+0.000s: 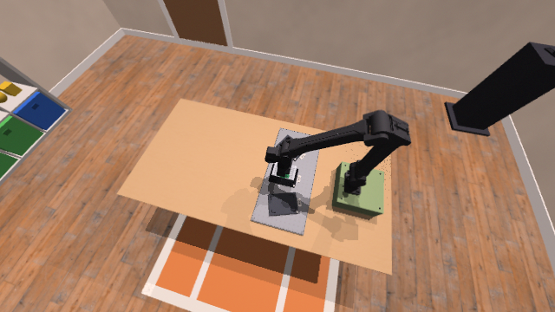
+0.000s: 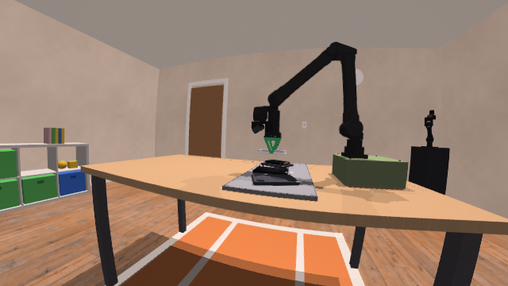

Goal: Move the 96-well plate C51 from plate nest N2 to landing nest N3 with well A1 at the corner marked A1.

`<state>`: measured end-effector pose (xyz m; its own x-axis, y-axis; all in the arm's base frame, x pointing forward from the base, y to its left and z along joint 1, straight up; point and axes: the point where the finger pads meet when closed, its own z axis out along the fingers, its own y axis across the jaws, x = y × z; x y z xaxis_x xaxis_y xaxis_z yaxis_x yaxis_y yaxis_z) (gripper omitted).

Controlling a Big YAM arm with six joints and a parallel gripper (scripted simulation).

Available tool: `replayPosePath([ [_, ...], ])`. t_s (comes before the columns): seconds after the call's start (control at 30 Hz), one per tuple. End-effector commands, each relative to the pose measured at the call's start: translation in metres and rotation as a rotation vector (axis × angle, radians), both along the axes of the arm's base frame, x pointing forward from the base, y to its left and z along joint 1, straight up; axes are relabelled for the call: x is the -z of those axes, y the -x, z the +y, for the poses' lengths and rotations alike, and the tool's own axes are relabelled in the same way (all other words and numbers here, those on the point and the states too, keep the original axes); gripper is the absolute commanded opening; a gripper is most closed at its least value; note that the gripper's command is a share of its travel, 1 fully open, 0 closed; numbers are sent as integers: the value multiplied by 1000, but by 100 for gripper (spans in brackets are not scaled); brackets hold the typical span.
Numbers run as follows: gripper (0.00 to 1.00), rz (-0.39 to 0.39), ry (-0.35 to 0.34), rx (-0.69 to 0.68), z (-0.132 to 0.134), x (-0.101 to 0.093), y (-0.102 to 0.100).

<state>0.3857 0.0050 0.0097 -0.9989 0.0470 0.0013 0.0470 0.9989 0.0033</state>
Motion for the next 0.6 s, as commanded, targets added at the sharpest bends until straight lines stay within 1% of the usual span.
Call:
replayPosePath([
  [0.0, 0, -57, 1, -13, -16, -13, -30],
  [0.07, 0, -59, 2, -13, -17, -14, -30],
  [0.13, 0, -59, 2, -13, -17, -15, -26],
  [0.17, 0, -44, 1, -13, -12, -12, -19],
  [0.2, 0, -59, 1, -22, -13, -15, -26],
  [0.57, 0, -59, 1, -26, -7, -15, -25],
])
